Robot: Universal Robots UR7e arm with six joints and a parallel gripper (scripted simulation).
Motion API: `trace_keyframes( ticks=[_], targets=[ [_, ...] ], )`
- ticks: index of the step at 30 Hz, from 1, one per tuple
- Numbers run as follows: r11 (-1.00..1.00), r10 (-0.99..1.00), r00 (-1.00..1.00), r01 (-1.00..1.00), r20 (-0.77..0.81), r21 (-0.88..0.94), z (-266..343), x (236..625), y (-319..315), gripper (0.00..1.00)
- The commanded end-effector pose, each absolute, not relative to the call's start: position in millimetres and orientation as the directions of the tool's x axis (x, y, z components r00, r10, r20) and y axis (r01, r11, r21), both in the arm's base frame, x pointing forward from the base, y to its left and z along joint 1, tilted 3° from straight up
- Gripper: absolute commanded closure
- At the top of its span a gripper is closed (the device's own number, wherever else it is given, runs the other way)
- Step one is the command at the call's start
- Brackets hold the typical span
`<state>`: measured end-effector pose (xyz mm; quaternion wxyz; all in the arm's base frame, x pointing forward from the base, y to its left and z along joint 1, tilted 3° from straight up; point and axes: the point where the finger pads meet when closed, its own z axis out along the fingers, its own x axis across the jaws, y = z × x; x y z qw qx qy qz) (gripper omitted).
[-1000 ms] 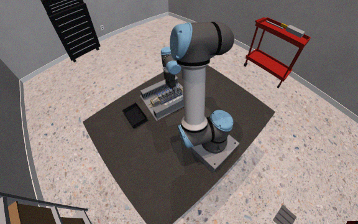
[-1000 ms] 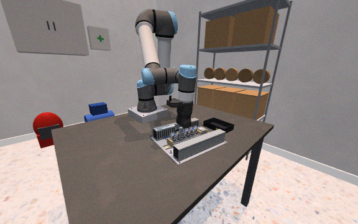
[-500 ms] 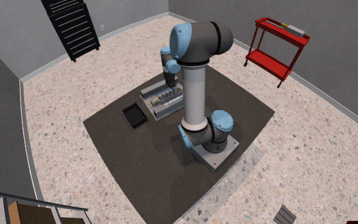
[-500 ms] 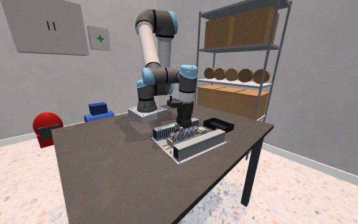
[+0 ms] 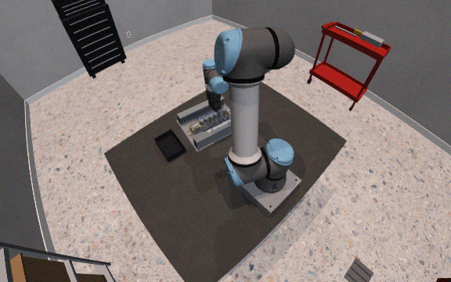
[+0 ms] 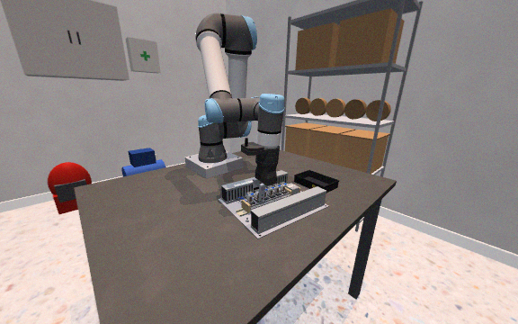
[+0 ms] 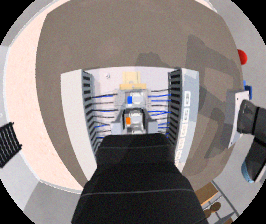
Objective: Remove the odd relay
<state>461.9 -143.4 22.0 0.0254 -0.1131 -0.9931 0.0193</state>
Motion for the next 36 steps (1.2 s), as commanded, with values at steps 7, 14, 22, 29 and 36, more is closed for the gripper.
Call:
trace_keyframes(
  ticks=[7, 14, 22, 29, 36],
  targets=[
    [0.974, 0.225, -0.974, 0.224, 0.025, -0.043, 22.3, 461.4, -143.2, 1.0],
    [0.974, 0.225, -0.974, 0.224, 0.011, -0.042, 22.3, 461.2, -143.1, 1.0],
    [0.974, 0.224, -0.974, 0.224, 0.006, -0.042, 22.3, 461.0, -143.1, 1.0],
    [0.974, 0.224, -0.975, 0.224, -0.014, -0.043, 22.3, 460.4, -142.9, 1.0],
    [0.974, 0.223, -0.975, 0.224, -0.016, -0.043, 22.3, 460.4, -142.9, 1.0]
  ],
)
